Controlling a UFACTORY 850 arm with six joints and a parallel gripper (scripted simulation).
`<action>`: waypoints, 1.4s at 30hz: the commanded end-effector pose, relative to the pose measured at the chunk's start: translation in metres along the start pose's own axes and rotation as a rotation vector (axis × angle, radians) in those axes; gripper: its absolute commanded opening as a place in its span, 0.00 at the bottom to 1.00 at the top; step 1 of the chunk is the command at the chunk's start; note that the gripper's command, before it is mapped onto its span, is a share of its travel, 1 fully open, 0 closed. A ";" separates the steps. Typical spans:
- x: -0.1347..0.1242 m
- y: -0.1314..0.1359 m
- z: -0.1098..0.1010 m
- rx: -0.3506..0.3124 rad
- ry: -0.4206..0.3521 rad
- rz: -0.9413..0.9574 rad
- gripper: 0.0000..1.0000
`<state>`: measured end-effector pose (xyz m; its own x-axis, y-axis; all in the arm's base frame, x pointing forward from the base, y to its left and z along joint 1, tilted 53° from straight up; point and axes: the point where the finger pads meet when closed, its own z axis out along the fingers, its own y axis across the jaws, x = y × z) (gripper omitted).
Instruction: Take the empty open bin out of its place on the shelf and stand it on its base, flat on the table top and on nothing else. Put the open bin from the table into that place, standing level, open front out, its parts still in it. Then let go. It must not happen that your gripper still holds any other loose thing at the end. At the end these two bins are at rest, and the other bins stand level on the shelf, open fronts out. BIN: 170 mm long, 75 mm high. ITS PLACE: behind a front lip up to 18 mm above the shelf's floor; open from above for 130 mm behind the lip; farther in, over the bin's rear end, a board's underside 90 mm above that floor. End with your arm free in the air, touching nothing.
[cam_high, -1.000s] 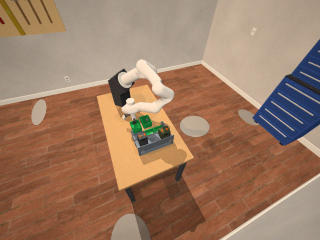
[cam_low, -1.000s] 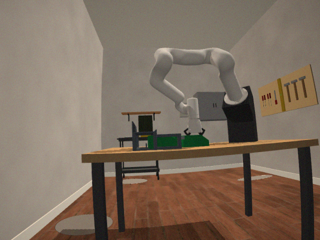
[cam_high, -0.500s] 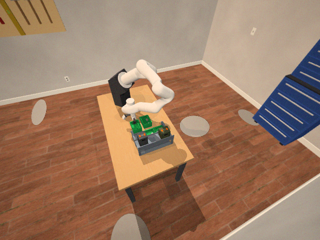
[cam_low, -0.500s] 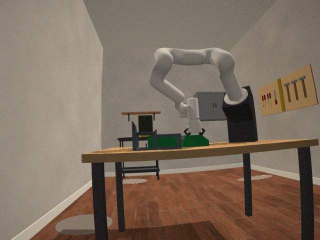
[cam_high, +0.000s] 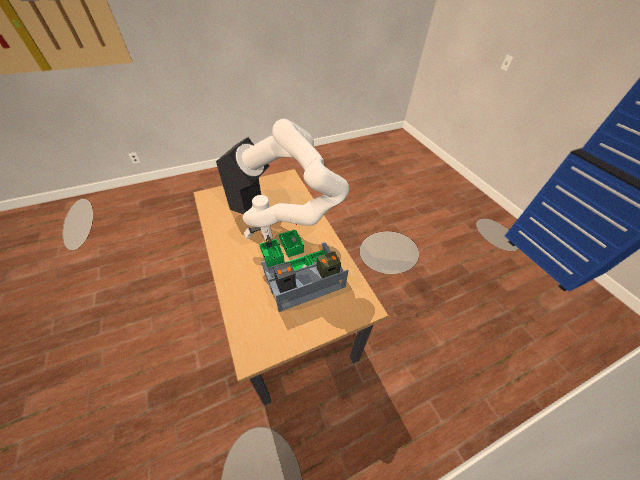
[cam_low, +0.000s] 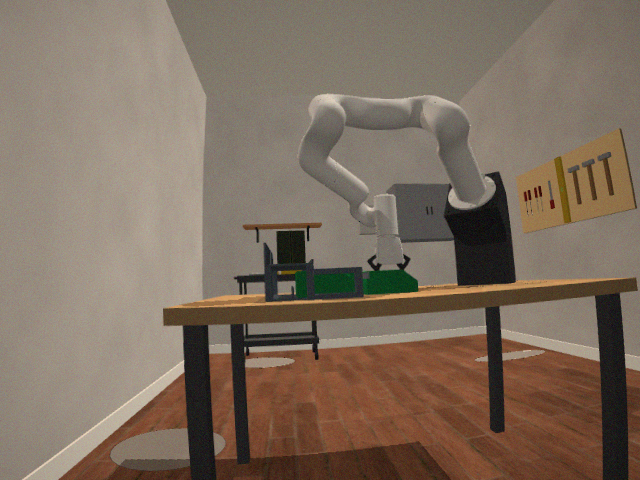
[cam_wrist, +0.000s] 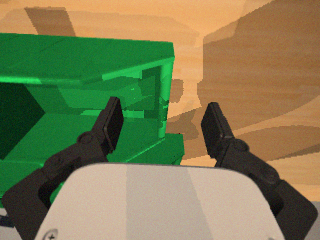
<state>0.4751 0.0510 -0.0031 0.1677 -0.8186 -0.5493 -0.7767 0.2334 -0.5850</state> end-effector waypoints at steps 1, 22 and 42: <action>0.000 0.000 -0.005 0.000 0.000 0.000 0.95; 0.000 0.000 -0.048 0.000 0.000 0.000 0.95; 0.000 0.000 -0.073 0.000 0.000 0.000 0.95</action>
<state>0.4315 0.0134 0.0396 0.1676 -0.8186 -0.5494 -0.7767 0.2335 -0.5849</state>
